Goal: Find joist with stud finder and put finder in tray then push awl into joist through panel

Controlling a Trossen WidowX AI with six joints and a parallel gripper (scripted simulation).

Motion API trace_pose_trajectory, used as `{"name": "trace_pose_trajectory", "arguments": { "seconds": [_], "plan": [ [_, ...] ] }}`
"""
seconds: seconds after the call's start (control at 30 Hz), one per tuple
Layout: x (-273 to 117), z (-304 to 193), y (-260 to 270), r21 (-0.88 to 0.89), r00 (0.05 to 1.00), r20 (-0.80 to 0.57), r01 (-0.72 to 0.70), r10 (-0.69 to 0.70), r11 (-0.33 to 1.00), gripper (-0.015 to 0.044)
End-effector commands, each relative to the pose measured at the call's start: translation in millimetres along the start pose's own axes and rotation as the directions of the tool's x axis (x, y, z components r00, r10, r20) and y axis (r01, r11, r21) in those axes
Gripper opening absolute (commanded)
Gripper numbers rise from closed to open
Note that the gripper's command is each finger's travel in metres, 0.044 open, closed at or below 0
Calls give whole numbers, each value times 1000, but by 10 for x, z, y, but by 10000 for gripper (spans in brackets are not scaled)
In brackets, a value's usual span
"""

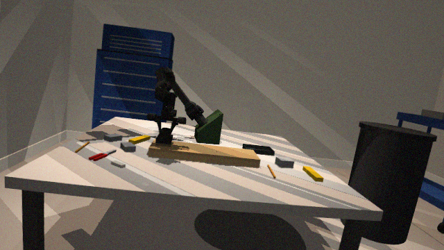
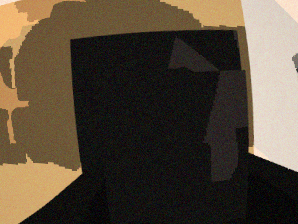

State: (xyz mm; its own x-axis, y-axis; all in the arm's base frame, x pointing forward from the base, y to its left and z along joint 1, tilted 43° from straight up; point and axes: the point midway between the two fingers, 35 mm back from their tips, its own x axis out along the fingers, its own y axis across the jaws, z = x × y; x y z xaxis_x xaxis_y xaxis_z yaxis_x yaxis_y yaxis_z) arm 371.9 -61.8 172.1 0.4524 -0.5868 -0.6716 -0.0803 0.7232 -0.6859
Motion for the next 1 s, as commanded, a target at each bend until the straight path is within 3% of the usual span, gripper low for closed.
{"name": "trace_pose_trajectory", "arguments": {
  "seconds": [0.0, 0.97],
  "plan": [
    [40, -1, 18, -6, 1000, 6, -6, 6, 1000, 0],
    [152, -43, 485, -6, 1000, 6, -7, 7, 1000, 0]
  ]
}}
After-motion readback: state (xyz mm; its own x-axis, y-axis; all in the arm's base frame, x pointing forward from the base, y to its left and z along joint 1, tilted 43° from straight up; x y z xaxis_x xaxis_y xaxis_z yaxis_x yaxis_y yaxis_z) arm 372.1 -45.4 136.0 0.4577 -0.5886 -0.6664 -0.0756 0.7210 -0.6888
